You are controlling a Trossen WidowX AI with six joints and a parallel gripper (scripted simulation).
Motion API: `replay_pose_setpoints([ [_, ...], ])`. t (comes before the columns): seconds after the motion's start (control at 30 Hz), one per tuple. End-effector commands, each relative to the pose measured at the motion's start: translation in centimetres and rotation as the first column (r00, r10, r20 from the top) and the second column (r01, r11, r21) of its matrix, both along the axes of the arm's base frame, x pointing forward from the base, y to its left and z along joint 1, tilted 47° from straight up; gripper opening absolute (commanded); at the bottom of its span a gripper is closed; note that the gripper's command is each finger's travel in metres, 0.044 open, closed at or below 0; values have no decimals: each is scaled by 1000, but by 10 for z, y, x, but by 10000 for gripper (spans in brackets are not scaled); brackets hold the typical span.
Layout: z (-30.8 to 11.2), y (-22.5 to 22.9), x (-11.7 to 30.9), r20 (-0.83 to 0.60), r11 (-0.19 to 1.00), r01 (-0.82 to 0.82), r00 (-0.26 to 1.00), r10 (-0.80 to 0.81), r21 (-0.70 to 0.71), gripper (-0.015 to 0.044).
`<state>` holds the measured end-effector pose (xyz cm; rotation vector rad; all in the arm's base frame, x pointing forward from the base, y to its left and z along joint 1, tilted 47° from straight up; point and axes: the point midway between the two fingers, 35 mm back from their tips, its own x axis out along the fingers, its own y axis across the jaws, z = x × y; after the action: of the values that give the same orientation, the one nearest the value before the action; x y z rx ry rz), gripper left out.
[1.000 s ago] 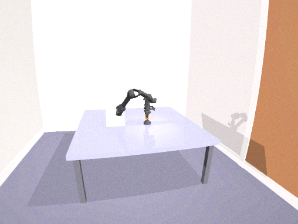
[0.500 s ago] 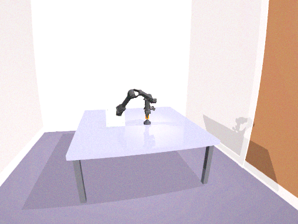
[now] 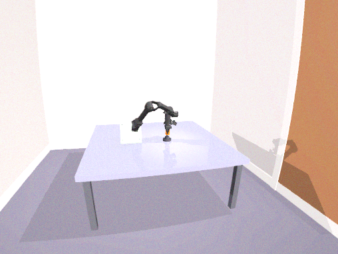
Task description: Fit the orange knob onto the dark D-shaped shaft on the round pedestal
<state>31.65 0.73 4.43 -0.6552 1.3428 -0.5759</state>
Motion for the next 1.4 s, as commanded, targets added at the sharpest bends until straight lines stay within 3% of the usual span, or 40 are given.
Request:
replay_pose_setpoints([
  [0.0, 1, 1, 0, -1, 1000, -5, 1000, 5, 1, 0],
  [1.2, 2, 1, -2, -1, 1000, -5, 1000, 5, 1, 0],
  [1.37, 2, 1, -1, 88, 997, 80, 993, -82, 23, 0],
])
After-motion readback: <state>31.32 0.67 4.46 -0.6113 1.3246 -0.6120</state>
